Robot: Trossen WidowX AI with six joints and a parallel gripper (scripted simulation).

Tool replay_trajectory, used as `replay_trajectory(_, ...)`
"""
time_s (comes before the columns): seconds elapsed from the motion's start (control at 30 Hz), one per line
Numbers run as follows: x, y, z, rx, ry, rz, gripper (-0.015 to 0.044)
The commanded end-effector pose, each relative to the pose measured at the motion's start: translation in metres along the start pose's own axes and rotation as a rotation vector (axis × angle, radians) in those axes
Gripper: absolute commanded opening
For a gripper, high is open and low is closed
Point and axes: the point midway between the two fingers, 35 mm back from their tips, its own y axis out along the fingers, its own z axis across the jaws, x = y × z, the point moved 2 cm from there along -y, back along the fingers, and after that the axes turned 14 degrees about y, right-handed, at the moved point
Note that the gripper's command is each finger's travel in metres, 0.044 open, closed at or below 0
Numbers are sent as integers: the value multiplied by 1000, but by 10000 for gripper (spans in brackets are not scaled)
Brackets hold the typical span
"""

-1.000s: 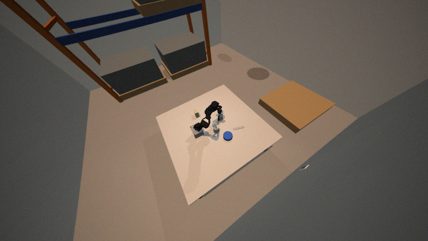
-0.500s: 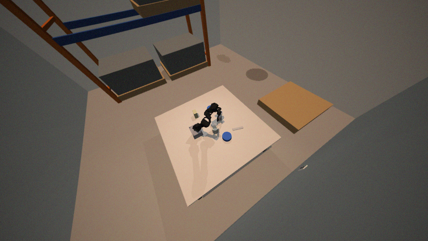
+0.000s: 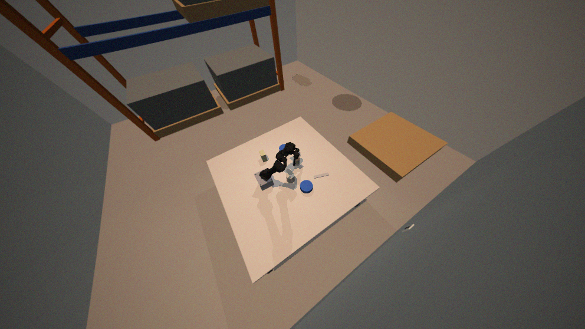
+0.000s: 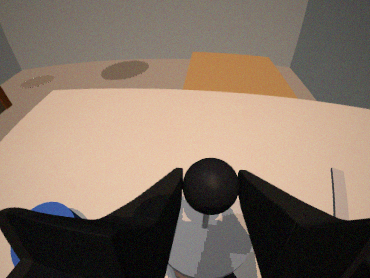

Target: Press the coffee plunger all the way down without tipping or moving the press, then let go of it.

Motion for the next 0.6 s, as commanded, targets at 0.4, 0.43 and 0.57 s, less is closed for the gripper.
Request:
replay_trajectory(0.4,-16,12,-4,-16,-25,49,128)
replay_trajectory(0.43,-16,12,-4,-16,-25,49,128)
replay_trajectory(0.57,-15,13,-3,-16,-25,49,128)
